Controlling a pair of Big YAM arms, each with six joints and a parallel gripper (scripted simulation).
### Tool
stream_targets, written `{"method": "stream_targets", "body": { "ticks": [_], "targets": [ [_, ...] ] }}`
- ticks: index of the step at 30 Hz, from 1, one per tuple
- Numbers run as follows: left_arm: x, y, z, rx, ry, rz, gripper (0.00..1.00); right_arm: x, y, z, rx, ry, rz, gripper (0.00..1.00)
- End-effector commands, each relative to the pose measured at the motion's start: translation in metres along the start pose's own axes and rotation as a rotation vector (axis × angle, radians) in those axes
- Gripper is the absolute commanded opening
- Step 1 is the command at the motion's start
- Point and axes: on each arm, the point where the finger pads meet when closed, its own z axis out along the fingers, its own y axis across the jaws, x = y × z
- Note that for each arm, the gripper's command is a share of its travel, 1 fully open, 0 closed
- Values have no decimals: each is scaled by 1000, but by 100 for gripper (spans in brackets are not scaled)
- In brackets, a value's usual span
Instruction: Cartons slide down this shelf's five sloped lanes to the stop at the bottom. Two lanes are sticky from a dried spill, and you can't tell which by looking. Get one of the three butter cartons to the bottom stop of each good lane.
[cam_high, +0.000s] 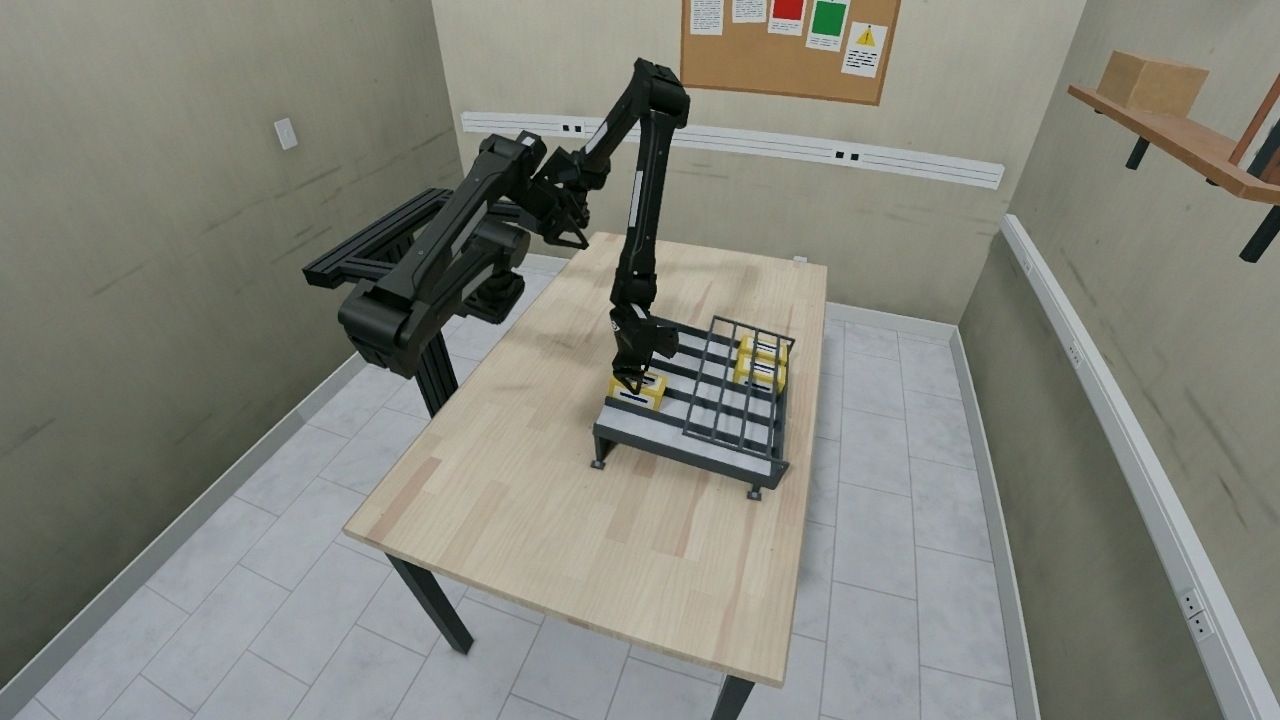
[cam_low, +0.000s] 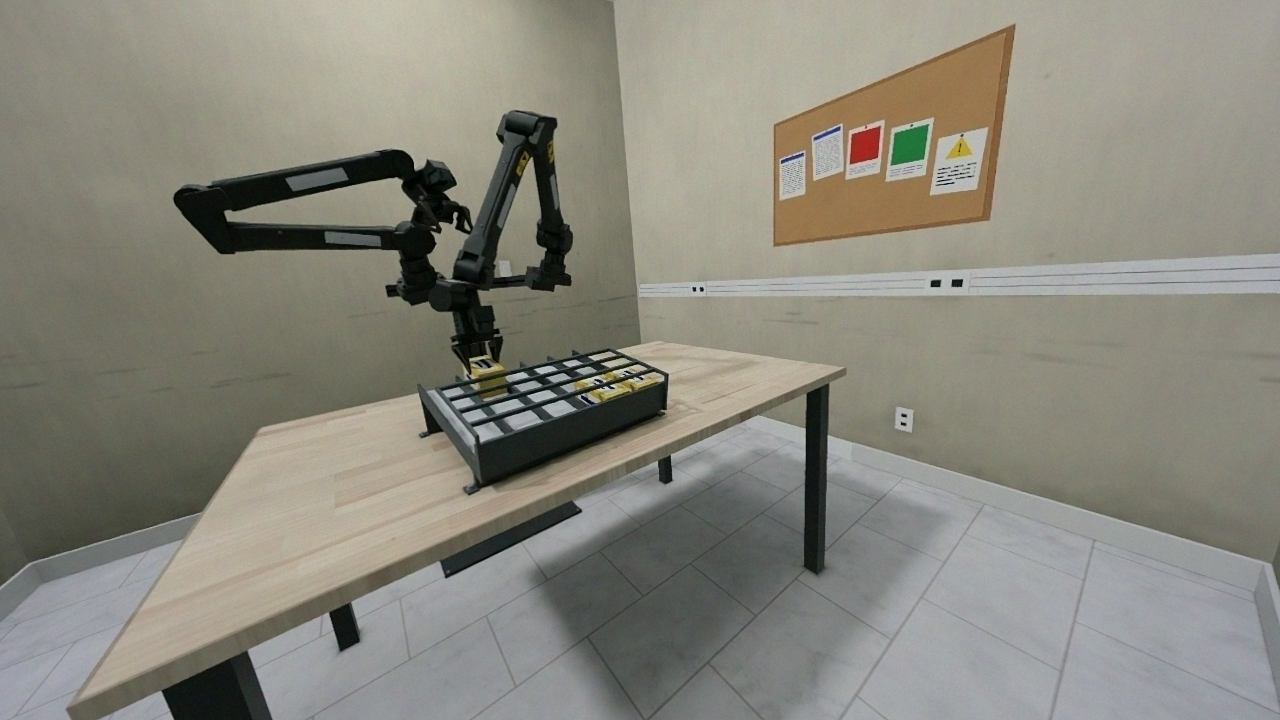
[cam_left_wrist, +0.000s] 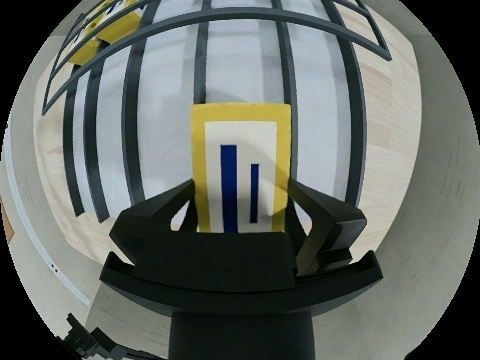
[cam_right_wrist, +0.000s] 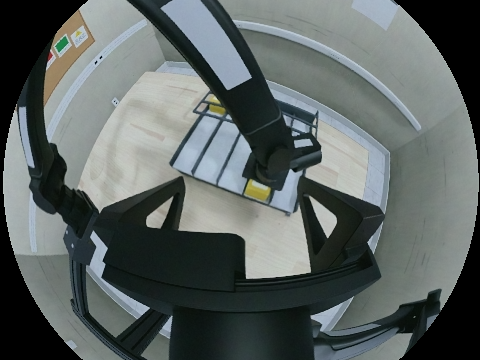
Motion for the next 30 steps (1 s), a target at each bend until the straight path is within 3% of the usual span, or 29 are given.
{"method": "stream_targets", "body": {
  "ticks": [1, 7, 12, 19, 30],
  "targets": [
    [-7, -3, 0, 13, -12, -14, 59, -24, -3, -14, -19, -14, 53, 100],
    [-4, -8, -27, 18, -13, -2, 59, -24, -3, -14, -19, -14, 53, 100],
    [-20, -27, -75, 33, -25, -12, 59, -24, -3, -14, -19, -14, 53, 100],
    [-27, -52, -103, 39, -27, -15, 59, -24, -3, -14, -19, -14, 53, 100],
    [-18, -103, -100, 17, -12, 13, 59, -24, -3, -14, -19, -14, 53, 100]
  ]
}}
